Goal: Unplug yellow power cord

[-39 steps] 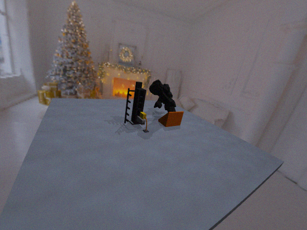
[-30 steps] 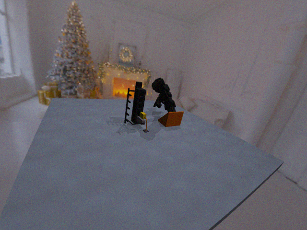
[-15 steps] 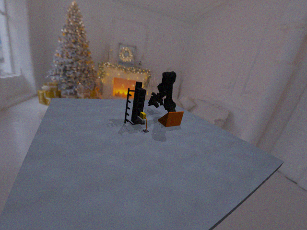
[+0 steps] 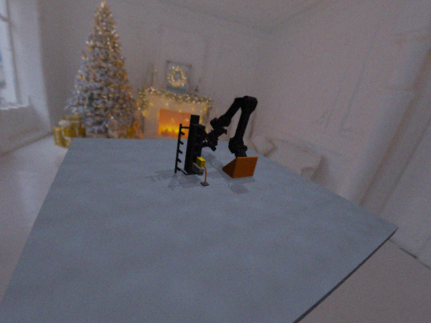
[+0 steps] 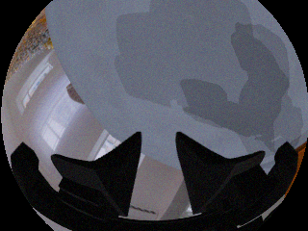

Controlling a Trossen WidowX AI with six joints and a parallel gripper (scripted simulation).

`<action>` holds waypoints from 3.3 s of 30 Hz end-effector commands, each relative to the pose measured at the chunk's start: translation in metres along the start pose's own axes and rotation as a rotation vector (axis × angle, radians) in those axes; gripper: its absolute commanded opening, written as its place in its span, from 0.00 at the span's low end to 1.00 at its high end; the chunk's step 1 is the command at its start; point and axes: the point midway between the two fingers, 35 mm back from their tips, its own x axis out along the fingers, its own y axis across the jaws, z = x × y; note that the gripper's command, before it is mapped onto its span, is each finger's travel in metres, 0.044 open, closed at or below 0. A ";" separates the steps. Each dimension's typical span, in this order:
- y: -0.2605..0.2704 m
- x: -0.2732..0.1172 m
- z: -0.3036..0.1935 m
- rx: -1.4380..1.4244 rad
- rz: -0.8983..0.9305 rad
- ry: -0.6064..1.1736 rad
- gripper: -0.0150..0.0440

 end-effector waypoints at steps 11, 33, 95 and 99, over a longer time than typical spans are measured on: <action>0.009 0.046 -0.076 -0.397 -0.084 0.273 0.53; -0.017 0.066 -0.260 -1.097 -0.013 0.767 0.53; -0.304 -0.038 -0.296 -3.830 -0.445 2.040 0.53; -0.304 -0.038 -0.296 -3.830 -0.445 2.040 0.53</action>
